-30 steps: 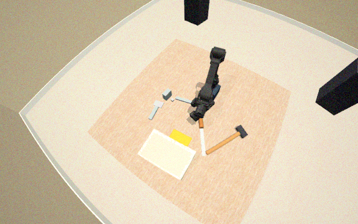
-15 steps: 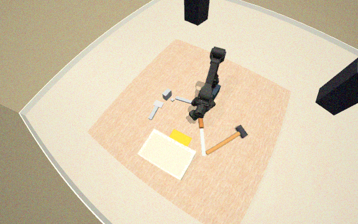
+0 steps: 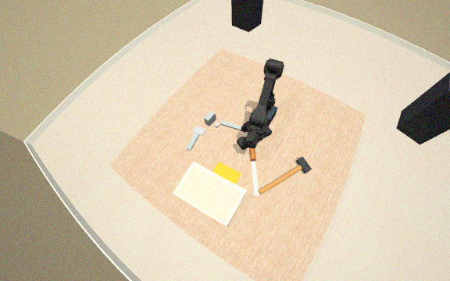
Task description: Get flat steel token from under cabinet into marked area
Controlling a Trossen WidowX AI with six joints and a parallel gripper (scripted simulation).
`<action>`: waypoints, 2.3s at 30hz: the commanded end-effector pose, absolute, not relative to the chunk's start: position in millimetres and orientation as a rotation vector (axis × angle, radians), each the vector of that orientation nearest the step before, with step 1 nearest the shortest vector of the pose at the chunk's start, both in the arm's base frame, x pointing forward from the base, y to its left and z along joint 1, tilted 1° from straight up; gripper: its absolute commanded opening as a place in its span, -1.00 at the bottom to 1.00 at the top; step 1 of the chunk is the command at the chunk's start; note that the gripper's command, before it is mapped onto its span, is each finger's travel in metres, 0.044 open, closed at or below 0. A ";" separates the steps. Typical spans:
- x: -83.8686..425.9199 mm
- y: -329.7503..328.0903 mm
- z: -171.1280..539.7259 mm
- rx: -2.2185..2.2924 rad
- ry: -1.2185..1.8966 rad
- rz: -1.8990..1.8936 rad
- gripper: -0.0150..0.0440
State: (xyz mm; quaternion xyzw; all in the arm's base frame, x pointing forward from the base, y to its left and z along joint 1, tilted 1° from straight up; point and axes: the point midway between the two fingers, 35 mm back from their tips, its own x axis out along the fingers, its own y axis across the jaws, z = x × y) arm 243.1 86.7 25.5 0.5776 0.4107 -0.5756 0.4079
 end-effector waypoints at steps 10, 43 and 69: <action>243.1 86.6 25.6 1.530 0.972 -1.527 0.42; 243.1 86.6 25.6 1.696 0.809 -1.694 0.42; 243.1 86.6 25.6 1.698 0.806 -1.697 0.42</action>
